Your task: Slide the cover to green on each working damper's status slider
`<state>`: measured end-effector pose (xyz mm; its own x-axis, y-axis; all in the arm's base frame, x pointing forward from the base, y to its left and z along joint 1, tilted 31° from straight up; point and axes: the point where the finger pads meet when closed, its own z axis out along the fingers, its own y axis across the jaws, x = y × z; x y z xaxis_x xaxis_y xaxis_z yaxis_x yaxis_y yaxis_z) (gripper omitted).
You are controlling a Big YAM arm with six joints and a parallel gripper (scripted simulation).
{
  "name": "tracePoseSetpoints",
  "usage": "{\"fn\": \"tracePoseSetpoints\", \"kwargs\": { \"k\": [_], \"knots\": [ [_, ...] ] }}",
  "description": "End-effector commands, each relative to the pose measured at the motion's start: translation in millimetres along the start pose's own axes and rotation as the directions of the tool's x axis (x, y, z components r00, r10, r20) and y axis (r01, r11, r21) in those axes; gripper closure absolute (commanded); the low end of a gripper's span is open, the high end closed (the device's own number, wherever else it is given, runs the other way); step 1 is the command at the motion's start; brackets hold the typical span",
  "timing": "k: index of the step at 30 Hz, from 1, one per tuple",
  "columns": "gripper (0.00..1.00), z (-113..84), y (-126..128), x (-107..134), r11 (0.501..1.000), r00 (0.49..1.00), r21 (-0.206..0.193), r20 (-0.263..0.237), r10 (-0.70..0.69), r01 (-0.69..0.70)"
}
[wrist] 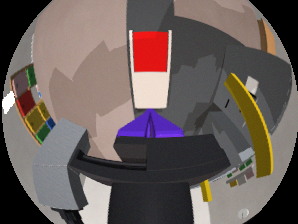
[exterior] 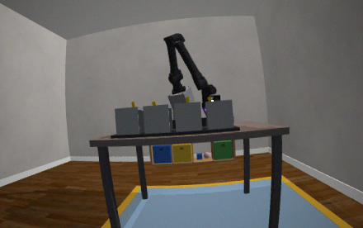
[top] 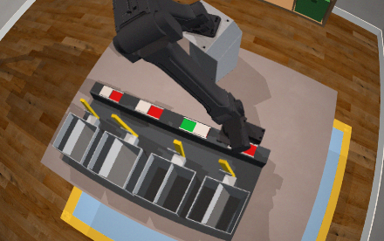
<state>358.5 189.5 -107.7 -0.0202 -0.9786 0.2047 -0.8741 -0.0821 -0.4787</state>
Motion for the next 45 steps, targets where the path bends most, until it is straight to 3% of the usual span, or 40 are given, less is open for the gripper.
{"fn": "tracePoseSetpoints", "kwargs": {
  "k": [1,45],
  "knots": [
    [1.0,3.1,5.5,-7.7,1.0,1.0,-0.011,-0.003,-0.008,0.008],
    [1.0,2.5,5.7,-31.7,1.0,1.0,-0.01,0.001,-0.01,0.01]
  ]
}}
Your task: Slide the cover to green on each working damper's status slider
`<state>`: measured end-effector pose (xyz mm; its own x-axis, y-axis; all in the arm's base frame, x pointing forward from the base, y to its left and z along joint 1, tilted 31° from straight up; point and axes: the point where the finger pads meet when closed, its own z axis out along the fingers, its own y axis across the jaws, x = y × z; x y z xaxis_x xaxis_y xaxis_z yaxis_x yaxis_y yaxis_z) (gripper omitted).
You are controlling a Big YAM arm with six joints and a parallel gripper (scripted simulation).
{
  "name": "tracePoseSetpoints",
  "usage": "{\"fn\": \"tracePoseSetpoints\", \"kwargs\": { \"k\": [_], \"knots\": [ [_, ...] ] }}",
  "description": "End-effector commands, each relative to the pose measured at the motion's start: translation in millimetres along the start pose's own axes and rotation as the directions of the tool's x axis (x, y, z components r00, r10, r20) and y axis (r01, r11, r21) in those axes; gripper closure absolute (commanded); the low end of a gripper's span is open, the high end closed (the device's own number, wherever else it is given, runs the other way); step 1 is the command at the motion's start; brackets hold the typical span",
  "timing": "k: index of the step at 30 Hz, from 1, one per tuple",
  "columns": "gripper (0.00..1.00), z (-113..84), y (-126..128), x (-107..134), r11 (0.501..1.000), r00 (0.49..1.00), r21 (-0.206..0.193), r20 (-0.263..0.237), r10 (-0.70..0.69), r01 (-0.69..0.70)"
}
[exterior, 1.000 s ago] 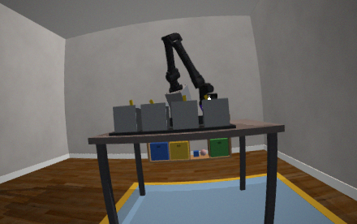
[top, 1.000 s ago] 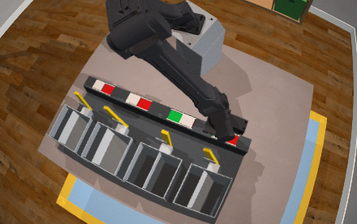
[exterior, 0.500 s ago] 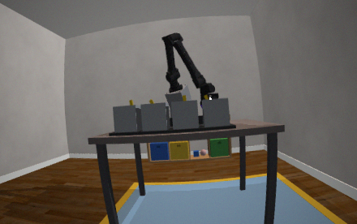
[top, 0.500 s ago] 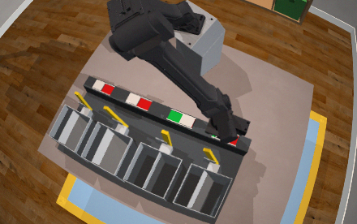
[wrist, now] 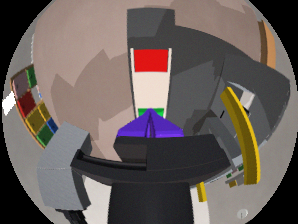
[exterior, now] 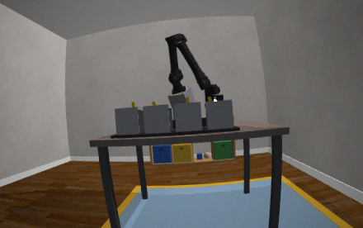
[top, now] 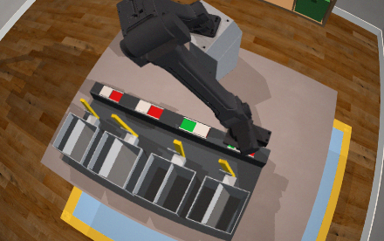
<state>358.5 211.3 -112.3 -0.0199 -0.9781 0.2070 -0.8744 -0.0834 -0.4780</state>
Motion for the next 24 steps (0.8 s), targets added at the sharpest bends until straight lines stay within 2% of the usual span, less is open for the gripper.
{"fn": "tracePoseSetpoints", "kwargs": {
  "k": [1,24],
  "knots": [
    [1.0,4.0,3.1,-8.3,1.0,1.0,-0.007,0.002,0.0,0.0],
    [1.0,2.6,5.0,-22.5,1.0,1.0,-0.008,0.003,-0.008,0.008]
  ]
}}
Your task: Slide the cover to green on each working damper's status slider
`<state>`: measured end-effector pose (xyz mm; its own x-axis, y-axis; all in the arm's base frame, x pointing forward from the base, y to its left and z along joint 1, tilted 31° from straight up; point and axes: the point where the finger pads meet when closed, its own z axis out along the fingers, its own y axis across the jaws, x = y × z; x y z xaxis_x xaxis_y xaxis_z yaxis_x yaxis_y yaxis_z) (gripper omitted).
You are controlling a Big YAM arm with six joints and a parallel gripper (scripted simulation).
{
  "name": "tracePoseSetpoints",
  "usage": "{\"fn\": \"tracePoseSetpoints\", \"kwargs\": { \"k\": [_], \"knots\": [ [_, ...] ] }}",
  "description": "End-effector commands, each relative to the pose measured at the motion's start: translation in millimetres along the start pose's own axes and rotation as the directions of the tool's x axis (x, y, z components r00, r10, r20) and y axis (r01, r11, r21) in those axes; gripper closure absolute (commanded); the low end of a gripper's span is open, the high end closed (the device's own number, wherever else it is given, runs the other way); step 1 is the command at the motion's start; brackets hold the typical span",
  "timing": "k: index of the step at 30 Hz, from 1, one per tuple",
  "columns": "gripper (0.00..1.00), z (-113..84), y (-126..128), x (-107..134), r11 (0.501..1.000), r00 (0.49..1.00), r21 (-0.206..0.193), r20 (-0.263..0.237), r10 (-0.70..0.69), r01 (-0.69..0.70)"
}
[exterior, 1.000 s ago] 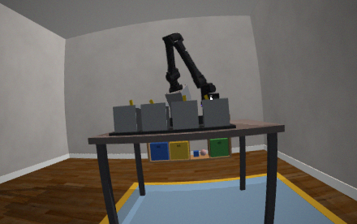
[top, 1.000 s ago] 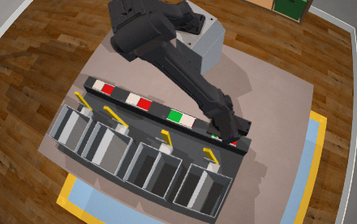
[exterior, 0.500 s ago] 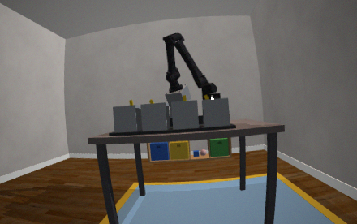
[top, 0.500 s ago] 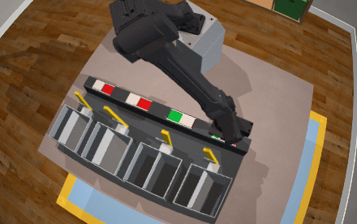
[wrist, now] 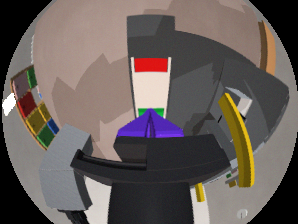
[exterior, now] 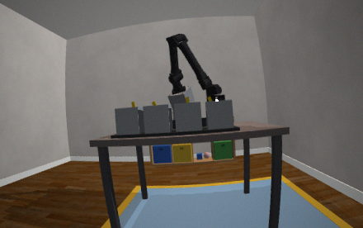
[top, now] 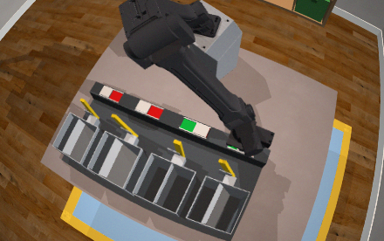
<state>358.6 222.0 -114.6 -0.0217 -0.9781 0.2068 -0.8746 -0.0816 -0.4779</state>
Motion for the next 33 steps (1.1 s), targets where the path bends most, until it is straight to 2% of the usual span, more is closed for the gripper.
{"fn": "tracePoseSetpoints", "kwargs": {
  "k": [1,33],
  "knots": [
    [1.0,2.6,4.8,-12.1,1.0,1.0,-0.007,0.004,-0.01,0.01],
    [1.0,2.8,4.1,-21.5,1.0,1.0,-0.005,0.005,-0.008,0.008]
  ]
}}
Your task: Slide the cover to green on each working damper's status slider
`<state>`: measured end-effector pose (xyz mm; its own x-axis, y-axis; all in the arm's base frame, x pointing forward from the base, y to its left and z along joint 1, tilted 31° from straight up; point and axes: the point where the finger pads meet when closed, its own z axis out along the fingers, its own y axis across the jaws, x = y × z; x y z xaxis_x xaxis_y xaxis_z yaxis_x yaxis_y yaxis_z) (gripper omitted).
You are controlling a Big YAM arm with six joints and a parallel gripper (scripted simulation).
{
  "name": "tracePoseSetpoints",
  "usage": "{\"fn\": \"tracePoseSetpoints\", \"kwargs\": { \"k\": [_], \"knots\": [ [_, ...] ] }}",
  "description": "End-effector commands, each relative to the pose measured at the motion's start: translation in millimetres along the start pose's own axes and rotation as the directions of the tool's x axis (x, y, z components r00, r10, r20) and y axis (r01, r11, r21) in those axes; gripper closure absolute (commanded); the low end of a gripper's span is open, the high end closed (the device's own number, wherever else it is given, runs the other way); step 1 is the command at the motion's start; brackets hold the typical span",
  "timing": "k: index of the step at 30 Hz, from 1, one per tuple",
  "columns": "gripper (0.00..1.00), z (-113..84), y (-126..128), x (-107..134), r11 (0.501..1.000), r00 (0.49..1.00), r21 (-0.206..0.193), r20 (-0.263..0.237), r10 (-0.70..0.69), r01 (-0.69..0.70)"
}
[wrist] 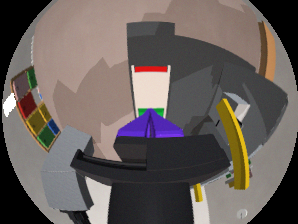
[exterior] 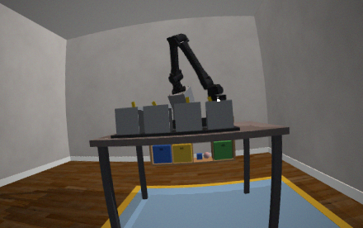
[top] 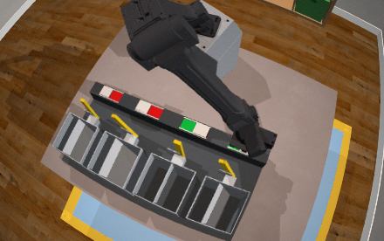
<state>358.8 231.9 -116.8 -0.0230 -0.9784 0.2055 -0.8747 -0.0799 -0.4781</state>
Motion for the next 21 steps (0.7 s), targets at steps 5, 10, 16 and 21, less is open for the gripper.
{"fn": "tracePoseSetpoints", "kwargs": {
  "k": [5,10,16,21],
  "knots": [
    [1.0,3.2,3.5,-11.1,1.0,1.0,-0.005,0.003,-0.007,0.007],
    [1.0,3.0,3.6,-12.0,1.0,1.0,-0.005,0.004,-0.008,0.008],
    [1.0,3.2,3.5,-12.1,1.0,1.0,-0.005,0.003,-0.008,0.008],
    [1.0,3.0,3.8,-12.4,1.0,1.0,-0.006,0.003,-0.009,0.009]
  ]
}}
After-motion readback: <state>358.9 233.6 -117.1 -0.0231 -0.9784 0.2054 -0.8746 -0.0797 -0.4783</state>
